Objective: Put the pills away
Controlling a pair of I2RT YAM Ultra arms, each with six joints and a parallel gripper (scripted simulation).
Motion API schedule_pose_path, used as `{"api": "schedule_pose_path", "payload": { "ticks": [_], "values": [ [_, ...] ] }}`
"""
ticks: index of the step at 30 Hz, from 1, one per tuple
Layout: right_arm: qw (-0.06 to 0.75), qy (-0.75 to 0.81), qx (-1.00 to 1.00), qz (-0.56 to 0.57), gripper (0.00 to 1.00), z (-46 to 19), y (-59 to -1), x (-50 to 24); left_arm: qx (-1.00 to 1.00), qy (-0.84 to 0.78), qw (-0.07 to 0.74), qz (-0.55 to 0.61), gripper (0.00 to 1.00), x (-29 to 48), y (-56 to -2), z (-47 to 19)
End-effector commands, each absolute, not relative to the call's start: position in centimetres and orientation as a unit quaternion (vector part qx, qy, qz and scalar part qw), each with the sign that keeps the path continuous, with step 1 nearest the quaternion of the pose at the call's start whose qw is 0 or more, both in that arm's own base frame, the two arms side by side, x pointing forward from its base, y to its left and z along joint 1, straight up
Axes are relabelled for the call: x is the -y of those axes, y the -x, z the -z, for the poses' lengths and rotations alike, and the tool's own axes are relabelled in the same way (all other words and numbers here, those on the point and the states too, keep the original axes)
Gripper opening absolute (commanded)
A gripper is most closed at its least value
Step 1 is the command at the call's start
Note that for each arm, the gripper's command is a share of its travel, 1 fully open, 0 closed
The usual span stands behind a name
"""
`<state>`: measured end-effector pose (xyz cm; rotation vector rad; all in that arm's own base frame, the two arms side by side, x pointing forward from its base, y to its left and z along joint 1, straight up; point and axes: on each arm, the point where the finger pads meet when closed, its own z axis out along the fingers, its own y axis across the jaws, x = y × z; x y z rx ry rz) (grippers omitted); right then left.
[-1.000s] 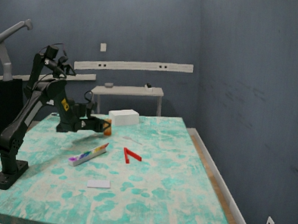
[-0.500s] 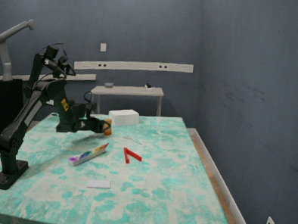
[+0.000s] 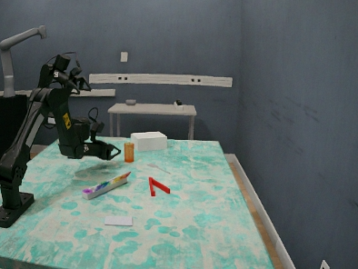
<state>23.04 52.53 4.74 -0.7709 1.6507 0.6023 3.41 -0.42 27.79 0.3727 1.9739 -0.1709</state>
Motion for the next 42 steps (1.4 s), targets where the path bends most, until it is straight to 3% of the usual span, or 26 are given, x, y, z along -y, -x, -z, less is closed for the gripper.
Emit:
{"api": "schedule_pose_path", "payload": {
  "ticks": [1,23,42],
  "values": [
    [0.587,0.309,-0.7,-0.262,0.56,-6.6,-23.4,-51.9,-0.826,-0.153,0.537,0.071,1.0,0.4,-3.5,-28.5],
    [0.611,0.269,-0.714,-0.212,0.56,-11.5,-25.8,-43.6,-0.826,-0.153,0.537,0.071,1.0,0.4,-3.5,-28.5],
    [0.654,0.177,-0.722,-0.143,0.56,-22.0,-29.8,-28.5,-0.826,-0.153,0.537,0.071,1.0,0.4,-3.5,-28.5]
  ]
}}
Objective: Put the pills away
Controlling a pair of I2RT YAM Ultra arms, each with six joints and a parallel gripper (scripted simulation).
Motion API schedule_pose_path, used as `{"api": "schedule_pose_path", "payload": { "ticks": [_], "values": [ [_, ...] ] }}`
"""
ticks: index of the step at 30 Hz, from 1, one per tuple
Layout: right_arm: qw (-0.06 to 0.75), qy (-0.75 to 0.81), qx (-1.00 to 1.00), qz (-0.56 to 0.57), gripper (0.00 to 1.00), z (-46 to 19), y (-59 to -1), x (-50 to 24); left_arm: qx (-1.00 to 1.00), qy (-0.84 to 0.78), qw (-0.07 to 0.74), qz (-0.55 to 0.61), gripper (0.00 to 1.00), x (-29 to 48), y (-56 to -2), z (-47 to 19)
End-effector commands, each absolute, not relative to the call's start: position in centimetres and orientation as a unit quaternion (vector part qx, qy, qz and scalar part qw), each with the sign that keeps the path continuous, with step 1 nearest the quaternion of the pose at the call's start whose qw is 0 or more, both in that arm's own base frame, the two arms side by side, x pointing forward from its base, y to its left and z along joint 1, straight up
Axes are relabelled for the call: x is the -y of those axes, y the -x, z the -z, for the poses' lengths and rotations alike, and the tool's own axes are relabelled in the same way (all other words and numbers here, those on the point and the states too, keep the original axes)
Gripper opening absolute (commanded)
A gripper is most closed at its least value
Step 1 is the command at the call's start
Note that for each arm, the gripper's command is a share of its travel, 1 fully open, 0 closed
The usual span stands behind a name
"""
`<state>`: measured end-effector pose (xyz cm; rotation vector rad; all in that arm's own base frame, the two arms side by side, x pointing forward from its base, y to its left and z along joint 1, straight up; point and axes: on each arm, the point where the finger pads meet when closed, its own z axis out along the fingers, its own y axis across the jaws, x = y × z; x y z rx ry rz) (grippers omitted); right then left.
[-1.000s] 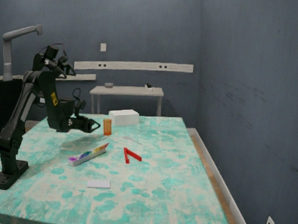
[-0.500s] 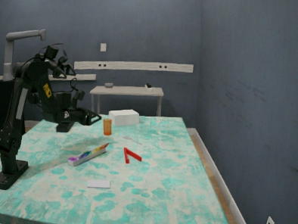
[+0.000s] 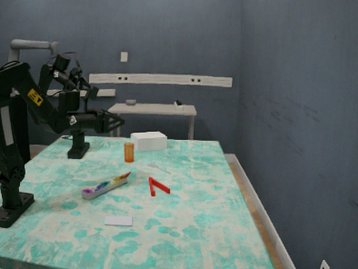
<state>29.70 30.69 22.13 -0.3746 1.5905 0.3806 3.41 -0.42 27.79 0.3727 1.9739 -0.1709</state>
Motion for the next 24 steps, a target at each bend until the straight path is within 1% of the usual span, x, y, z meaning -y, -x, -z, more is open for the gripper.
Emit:
{"api": "schedule_pose_path", "payload": {
  "ticks": [1,3,13,15,24],
  "values": [
    [0.656,0.17,-0.722,-0.139,0.56,-22.6,-30.1,-27.5,-0.826,-0.153,0.537,0.071,1.0,0.4,-3.5,-28.5],
    [0.668,0.153,-0.716,-0.134,0.56,-25.0,-30.9,-25.8,-0.826,-0.153,0.537,0.071,1.0,0.4,-3.5,-28.5],
    [0.69,0.09,-0.713,-0.086,0.56,-31.7,-33.5,-16.0,-0.826,-0.153,0.537,0.071,1.0,0.4,-3.5,-28.5],
    [0.69,0.09,-0.713,-0.086,0.56,-31.7,-33.5,-16.0,-0.826,-0.153,0.537,0.071,1.0,0.4,-3.5,-28.5],
    [0.701,0.041,-0.711,-0.047,0.56,-36.7,-35.7,-8.4,-0.826,-0.153,0.537,0.071,1.0,0.4,-3.5,-28.5]
  ]
}}
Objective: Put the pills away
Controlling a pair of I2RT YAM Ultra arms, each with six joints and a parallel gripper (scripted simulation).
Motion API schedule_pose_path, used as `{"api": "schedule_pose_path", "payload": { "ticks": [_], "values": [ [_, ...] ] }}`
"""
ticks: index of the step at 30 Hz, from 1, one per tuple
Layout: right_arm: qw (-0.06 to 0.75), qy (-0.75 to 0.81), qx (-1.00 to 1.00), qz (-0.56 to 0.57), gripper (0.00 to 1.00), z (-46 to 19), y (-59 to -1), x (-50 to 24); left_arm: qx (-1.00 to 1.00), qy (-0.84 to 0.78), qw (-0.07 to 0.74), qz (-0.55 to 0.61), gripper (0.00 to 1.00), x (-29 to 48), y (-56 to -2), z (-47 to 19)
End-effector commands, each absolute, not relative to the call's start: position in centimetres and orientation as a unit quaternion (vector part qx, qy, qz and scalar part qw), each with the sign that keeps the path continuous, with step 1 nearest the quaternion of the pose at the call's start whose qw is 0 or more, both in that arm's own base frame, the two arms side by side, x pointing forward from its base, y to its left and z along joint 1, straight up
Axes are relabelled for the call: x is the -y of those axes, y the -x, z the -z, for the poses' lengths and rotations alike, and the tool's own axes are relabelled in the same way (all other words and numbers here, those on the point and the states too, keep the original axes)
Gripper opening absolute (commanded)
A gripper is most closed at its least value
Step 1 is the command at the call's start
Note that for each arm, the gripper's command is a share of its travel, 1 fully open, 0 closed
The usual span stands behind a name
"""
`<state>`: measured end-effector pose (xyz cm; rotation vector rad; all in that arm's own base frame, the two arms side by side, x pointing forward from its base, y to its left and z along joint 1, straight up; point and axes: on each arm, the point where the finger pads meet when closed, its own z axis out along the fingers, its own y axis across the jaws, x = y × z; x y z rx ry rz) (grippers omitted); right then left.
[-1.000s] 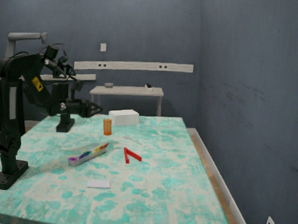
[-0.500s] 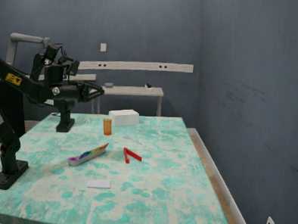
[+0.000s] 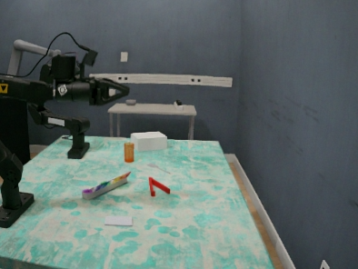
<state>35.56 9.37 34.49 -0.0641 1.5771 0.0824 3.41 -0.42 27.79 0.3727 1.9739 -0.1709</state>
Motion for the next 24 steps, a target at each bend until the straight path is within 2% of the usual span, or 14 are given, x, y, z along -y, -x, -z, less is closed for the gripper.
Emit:
{"api": "schedule_pose_path", "payload": {
  "ticks": [1,21,23,24],
  "values": [
    [0.702,0.036,-0.71,-0.044,0.56,-37.2,-35.9,-7.7,-0.826,-0.153,0.537,0.071,1.0,0.4,-3.5,-28.5],
    [0.71,-0.017,-0.704,-0.007,0.56,-42.2,-38.3,0.0,-0.826,-0.153,0.537,0.071,1.0,0.4,-3.5,-28.5],
    [0.702,-0.006,-0.712,-0.001,0.79,-41.7,-38.3,-0.3,-0.826,-0.153,0.537,0.071,1.0,0.4,-3.5,-28.5],
    [0.702,-0.006,-0.712,-0.001,0.79,-41.7,-38.3,-0.3,-0.826,-0.153,0.537,0.071,1.0,0.4,-3.5,-28.5]
  ]
}}
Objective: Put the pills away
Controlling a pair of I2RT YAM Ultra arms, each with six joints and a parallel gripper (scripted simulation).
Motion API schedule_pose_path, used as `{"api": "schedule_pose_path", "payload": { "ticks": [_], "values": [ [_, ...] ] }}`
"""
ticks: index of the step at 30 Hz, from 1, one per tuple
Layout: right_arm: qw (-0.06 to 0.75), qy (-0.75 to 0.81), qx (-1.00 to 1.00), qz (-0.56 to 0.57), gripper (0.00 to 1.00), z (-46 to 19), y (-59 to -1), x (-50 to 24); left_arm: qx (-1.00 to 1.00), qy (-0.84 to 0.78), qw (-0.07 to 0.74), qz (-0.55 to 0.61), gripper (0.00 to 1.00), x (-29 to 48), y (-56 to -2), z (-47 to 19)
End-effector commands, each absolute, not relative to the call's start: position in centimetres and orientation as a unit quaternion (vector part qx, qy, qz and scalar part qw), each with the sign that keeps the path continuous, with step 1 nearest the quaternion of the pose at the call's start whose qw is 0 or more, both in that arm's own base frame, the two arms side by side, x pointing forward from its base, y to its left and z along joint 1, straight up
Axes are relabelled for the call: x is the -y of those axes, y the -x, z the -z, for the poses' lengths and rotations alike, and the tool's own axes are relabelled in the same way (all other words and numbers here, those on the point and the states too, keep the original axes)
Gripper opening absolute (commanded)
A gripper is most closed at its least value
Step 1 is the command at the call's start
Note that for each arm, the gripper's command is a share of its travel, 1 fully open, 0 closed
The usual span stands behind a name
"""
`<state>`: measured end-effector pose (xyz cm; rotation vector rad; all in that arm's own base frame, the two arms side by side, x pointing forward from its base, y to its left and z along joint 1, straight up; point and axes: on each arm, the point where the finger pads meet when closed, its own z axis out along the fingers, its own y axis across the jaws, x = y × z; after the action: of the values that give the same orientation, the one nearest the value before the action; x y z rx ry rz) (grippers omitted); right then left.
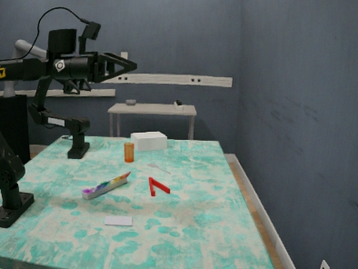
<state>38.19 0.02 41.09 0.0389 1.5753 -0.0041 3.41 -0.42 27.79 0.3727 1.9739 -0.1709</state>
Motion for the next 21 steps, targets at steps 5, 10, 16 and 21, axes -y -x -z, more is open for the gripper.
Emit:
{"api": "schedule_pose_path", "payload": {
  "ticks": [5,10,16,21],
  "values": [
    [0.659,0.018,-0.751,0.013,1.0,-38.4,-37.0,-1.4,-0.826,-0.153,0.537,0.071,1.0,0.4,-3.5,-28.5],
    [0.557,0.094,-0.825,0.01,1.0,-30.9,-33.9,-6.0,-0.826,-0.153,0.537,0.071,1.0,0.4,-3.5,-28.5],
    [0.438,0.185,-0.88,-0.013,1.0,-23.3,-30.9,-12.5,-0.826,-0.153,0.537,0.071,1.0,0.4,-3.5,-28.5],
    [0.385,0.235,-0.892,-0.036,1.0,-20.6,-29.5,-16.5,-0.826,-0.153,0.537,0.071,1.0,0.4,-3.5,-28.5]
  ]
}}
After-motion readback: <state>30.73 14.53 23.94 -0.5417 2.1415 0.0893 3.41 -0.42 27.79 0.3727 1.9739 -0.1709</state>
